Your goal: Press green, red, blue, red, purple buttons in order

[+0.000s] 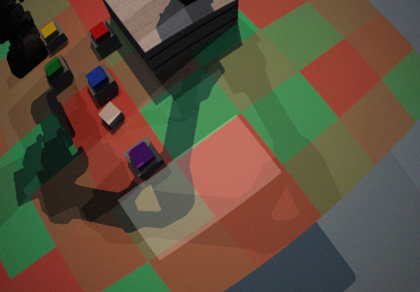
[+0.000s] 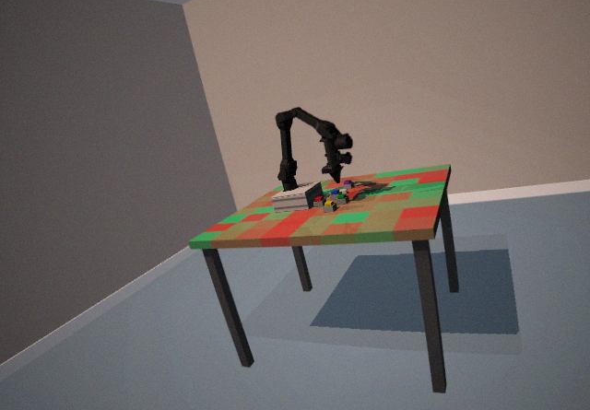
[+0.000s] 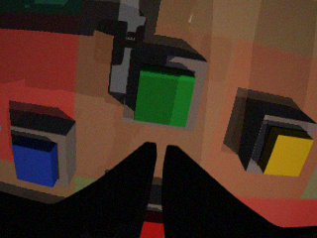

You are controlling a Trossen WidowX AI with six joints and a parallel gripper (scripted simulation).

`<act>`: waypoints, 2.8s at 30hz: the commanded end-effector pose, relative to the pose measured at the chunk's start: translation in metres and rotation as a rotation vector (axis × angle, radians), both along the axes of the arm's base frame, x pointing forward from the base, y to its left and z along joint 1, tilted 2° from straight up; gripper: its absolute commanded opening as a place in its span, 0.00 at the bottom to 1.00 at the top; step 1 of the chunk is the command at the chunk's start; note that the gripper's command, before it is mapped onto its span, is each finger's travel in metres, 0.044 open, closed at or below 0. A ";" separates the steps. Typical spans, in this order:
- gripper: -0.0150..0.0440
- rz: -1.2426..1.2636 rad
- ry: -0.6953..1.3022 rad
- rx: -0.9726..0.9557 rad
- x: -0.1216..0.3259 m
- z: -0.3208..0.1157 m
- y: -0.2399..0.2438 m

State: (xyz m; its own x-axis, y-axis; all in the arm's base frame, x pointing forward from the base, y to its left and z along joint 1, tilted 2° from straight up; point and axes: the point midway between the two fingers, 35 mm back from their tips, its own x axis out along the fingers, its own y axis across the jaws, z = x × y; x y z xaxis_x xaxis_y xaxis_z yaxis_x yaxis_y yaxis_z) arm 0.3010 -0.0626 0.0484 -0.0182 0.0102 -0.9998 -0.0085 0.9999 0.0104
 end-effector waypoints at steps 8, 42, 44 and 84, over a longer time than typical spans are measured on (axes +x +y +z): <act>0.29 0.003 -0.015 -0.008 -0.030 0.034 -0.005; 0.29 0.003 -0.006 -0.008 -0.115 -0.046 -0.005; 0.29 0.003 -0.006 -0.008 -0.115 -0.049 -0.005; 0.29 0.003 -0.006 -0.008 -0.116 -0.033 -0.005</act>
